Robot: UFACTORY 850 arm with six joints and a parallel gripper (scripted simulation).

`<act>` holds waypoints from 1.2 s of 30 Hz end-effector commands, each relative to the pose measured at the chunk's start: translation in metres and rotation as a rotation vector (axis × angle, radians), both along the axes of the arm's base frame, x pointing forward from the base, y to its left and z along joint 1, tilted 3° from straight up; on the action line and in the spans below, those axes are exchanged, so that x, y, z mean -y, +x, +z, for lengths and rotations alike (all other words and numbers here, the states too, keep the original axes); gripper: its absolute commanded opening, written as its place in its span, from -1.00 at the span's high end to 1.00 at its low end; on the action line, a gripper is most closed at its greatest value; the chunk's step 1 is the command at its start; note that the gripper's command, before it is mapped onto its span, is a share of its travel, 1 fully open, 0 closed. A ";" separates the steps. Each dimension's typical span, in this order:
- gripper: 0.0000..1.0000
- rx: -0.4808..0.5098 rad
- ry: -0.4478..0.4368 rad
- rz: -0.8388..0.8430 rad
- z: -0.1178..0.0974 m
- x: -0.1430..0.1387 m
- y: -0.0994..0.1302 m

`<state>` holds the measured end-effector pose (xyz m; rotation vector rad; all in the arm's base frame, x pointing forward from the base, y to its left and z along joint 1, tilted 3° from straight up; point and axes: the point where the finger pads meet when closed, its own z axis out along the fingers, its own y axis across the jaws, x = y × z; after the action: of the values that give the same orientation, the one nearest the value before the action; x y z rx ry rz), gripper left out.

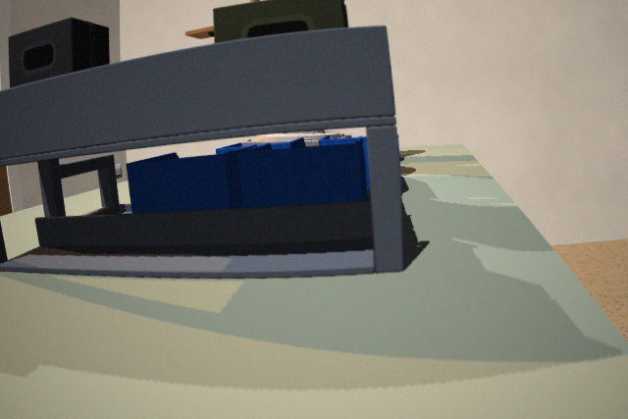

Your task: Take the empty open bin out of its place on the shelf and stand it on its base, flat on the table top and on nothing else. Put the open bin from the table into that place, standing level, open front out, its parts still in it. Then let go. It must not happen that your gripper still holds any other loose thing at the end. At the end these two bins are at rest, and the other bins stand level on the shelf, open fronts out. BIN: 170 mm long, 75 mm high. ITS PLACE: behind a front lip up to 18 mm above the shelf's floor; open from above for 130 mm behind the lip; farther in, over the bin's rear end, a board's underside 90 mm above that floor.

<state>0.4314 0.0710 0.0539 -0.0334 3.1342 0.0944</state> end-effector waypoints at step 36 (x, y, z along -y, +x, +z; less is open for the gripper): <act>0.49 0.002 0.000 0.000 -0.031 -0.002 0.001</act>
<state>0.4316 0.0725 0.0278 -0.0332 3.1355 0.0895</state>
